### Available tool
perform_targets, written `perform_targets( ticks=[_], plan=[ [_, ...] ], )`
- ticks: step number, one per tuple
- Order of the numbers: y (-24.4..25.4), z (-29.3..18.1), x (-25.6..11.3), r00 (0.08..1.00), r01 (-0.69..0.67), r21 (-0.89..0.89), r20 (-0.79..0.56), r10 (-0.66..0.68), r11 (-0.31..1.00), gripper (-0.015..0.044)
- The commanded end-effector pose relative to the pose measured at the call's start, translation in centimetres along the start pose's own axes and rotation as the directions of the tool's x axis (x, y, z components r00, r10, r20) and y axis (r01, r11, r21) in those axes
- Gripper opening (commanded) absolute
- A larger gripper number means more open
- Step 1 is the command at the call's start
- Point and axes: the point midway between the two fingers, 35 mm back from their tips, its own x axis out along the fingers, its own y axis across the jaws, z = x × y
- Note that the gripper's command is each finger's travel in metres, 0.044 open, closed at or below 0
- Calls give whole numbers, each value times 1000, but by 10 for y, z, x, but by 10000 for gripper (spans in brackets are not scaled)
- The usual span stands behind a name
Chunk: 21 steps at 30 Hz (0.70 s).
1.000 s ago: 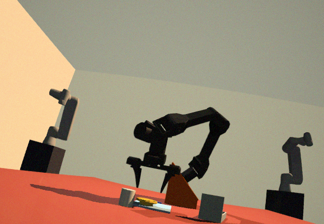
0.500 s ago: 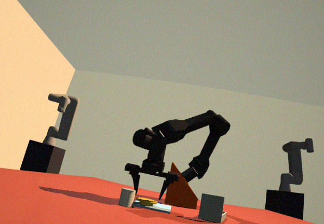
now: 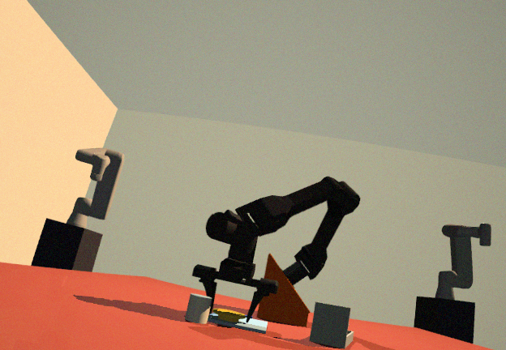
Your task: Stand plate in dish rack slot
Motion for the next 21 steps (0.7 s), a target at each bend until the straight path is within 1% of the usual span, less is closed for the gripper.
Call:
perform_targets(
  ticks=[1,5,16,19,21],
  plan=[
    [0,1,1,1000,-5,4,6,5,1000,399],
    [0,1,1,1000,-5,4,6,5,1000,399],
    [0,1,1,1000,-5,4,6,5,1000,326],
    [0,2,-2,1000,-4,4,7,4,1000,247],
    [-2,4,-13,1000,-1,5,7,1,1000,194]
  ],
)
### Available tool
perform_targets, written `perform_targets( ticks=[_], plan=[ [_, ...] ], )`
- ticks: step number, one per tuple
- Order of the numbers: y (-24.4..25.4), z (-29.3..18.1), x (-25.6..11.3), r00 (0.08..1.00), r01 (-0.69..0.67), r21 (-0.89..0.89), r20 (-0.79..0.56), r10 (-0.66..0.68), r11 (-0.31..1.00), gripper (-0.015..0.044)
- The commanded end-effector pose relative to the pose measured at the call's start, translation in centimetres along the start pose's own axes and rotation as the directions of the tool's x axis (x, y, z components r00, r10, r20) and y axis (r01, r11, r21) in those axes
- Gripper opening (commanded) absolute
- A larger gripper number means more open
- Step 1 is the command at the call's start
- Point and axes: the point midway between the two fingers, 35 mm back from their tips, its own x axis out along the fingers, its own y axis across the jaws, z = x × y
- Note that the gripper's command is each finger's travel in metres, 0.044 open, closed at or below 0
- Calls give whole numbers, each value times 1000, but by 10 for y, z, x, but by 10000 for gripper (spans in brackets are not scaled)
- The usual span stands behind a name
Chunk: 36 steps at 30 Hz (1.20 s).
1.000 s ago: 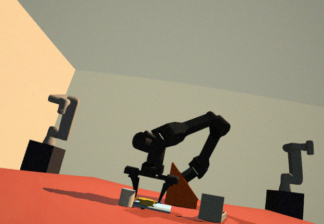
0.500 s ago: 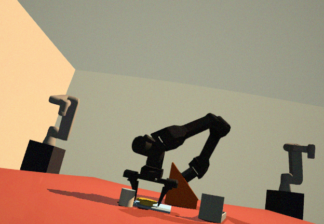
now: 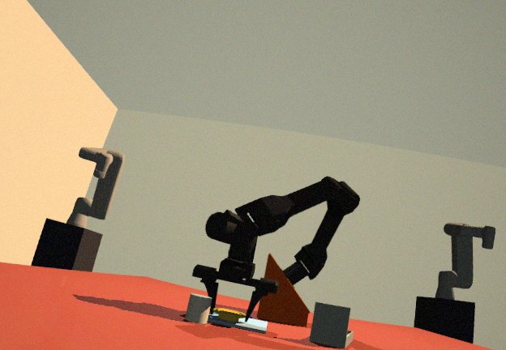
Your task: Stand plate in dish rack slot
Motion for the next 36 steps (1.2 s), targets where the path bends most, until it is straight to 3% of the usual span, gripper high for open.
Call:
perform_targets(
  ticks=[1,8,16,36],
  plan=[
    [-3,5,-18,1000,5,-3,9,-5,1000,168],
    [-7,11,-62,1000,14,4,17,-14,1000,0],
    [-9,12,-110,1000,18,9,23,-19,1000,0],
    [-8,14,-172,1000,8,-3,7,-8,1000,0]
  ],
)
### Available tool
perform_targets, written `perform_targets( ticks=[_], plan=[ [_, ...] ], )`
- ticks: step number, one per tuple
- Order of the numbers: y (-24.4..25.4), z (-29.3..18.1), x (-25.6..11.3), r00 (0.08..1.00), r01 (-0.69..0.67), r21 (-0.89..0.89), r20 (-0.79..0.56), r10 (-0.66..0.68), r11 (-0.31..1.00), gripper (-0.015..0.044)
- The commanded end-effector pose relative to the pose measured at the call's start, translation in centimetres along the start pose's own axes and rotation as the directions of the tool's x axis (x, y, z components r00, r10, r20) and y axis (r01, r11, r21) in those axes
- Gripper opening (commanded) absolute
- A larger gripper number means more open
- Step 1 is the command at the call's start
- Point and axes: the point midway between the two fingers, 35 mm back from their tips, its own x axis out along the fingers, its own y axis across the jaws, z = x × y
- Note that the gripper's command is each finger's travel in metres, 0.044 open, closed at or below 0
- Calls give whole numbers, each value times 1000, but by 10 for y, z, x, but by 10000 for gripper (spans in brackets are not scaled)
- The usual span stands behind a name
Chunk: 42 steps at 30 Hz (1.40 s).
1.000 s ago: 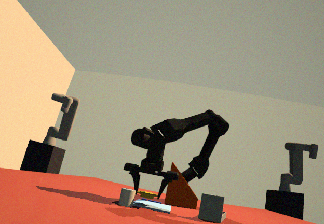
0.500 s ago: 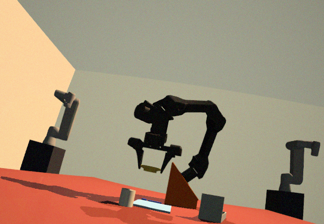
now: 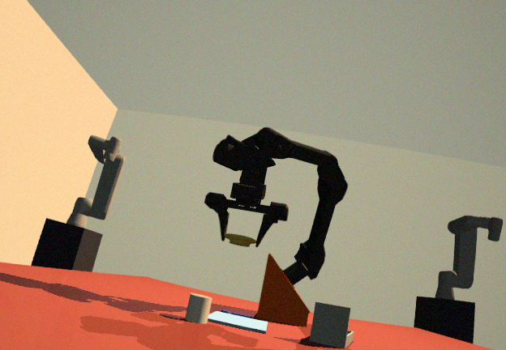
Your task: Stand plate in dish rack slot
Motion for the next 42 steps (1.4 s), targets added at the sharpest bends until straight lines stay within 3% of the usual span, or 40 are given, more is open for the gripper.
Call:
perform_targets(
  ticks=[1,10,20,31,42],
  plan=[
    [0,-1,-8,1000,4,1,-4,-4,1000,0],
    [51,-6,-19,1000,9,285,-4,-8,959,0],
    [106,-23,-24,1000,5,590,-2,-4,807,0],
    [165,-50,-26,1000,6,847,-4,-4,532,0],
    [217,-86,-21,1000,7,983,-7,-1,183,0]
  ],
)
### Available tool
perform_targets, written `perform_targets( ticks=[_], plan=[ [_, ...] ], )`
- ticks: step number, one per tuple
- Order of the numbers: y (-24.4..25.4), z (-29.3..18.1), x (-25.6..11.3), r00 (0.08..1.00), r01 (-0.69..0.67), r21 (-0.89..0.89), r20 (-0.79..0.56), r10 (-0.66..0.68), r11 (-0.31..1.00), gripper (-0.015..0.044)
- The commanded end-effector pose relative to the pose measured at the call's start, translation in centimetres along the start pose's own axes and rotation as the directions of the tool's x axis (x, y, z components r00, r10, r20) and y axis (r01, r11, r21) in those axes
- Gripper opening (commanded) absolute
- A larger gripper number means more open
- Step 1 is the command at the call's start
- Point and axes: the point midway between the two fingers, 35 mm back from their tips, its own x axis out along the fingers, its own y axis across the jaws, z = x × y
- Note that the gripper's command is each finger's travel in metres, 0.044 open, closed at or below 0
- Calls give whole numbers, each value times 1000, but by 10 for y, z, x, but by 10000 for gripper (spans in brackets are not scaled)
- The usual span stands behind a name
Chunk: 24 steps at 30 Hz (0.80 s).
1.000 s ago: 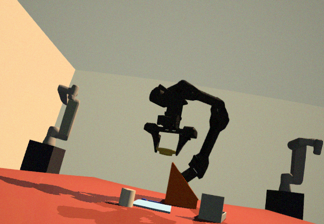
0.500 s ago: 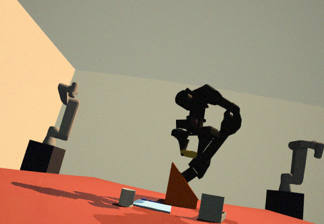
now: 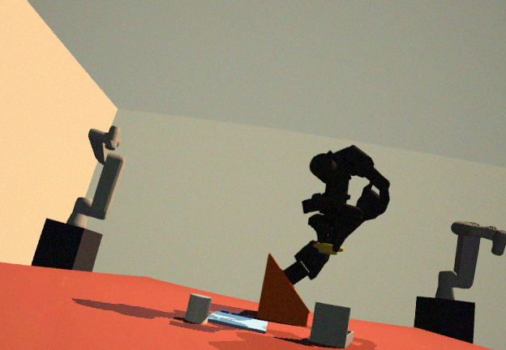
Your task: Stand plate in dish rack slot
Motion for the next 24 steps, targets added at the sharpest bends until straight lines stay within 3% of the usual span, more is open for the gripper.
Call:
perform_targets(
  ticks=[1,14,24],
  plan=[
    [-9,-25,2,1000,-4,166,-6,5,986,0],
    [-45,-83,14,1000,7,569,-17,3,822,0],
    [-47,-84,18,1000,9,576,-4,-8,818,0]
  ],
)
